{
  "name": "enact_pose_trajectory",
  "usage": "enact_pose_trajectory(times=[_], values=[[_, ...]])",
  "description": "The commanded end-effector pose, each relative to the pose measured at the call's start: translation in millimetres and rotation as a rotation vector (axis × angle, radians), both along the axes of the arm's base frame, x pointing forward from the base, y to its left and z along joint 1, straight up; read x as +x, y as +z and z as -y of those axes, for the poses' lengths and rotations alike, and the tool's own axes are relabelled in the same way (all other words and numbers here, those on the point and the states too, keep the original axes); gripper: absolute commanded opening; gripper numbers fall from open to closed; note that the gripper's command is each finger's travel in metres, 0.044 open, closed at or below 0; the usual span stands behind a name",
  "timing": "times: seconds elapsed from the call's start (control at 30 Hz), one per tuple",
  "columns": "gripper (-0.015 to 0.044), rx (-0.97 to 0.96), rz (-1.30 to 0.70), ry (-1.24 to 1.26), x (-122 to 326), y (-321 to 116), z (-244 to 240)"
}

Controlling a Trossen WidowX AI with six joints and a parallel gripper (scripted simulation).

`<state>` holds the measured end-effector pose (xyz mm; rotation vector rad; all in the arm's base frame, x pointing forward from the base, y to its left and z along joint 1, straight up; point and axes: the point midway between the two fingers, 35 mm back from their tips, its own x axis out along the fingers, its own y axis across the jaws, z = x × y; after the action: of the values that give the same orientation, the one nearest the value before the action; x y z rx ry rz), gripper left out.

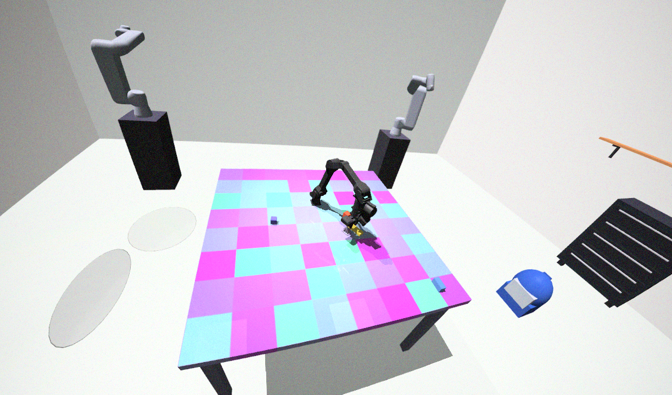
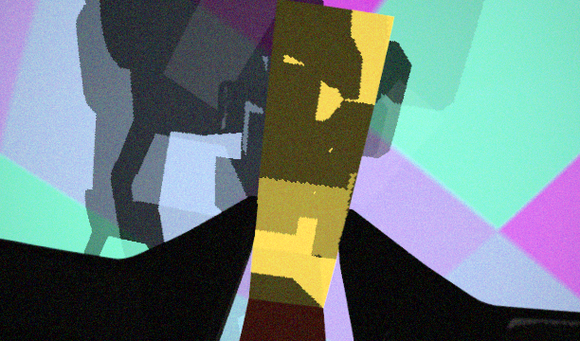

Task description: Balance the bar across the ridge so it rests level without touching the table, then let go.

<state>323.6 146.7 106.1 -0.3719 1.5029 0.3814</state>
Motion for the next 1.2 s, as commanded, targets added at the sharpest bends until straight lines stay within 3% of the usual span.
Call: enact_pose_trajectory(times=[0.0,1.17], values=[[0.0,-0.003,-0.006,0.003,-0.7,-3.2,0.2],[0.0,-0.002,-0.006,0.003,-0.4,0.2,0.1]])
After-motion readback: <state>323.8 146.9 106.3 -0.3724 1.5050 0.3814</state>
